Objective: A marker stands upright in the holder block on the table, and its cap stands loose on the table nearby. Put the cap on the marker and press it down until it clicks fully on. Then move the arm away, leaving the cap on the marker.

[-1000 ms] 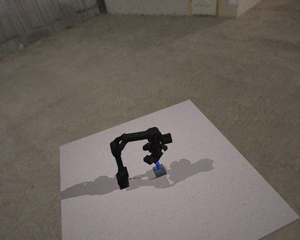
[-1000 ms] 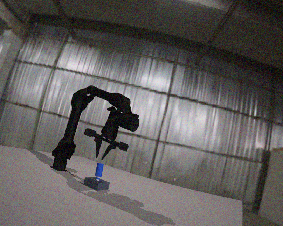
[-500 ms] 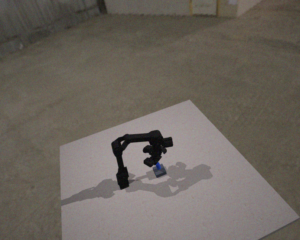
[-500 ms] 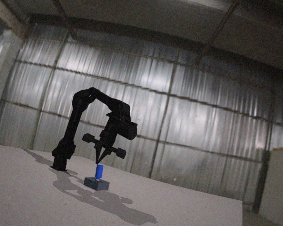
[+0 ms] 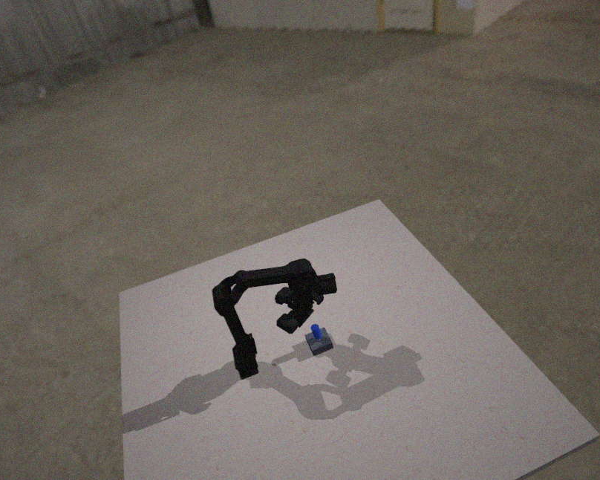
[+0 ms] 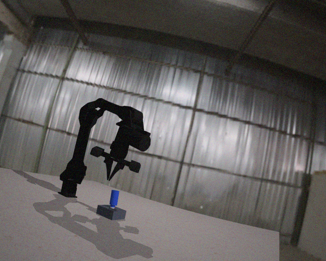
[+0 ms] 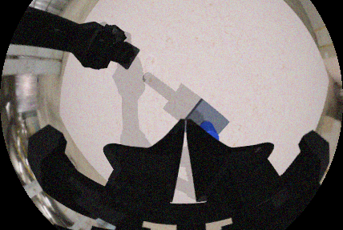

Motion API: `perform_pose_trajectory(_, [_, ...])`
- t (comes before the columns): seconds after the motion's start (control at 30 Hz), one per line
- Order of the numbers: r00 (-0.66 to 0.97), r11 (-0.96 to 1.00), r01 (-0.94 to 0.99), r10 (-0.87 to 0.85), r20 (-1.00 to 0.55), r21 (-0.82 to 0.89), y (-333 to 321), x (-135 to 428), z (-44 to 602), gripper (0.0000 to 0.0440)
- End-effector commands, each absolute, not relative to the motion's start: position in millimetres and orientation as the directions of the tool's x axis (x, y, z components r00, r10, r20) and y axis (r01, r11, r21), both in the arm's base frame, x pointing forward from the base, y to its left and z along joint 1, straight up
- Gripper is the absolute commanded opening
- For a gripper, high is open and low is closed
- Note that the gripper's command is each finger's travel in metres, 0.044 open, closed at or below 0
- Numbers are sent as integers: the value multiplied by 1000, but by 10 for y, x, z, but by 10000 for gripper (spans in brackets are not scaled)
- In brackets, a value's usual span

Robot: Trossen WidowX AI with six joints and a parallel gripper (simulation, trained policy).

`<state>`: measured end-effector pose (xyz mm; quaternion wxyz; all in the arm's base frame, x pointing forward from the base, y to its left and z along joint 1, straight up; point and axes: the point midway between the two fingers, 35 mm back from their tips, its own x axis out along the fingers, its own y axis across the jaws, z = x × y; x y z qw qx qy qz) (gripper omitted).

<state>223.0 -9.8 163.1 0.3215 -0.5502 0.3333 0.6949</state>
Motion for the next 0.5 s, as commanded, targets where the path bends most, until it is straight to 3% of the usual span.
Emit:
perform_pose_trajectory(0.0, [-149,-580,-812,102,-984,63,-89,2186,1722,15])
perform_pose_trajectory(0.47, [-58,-612,-790,135,-989,-37,-82,2063,1856,1])
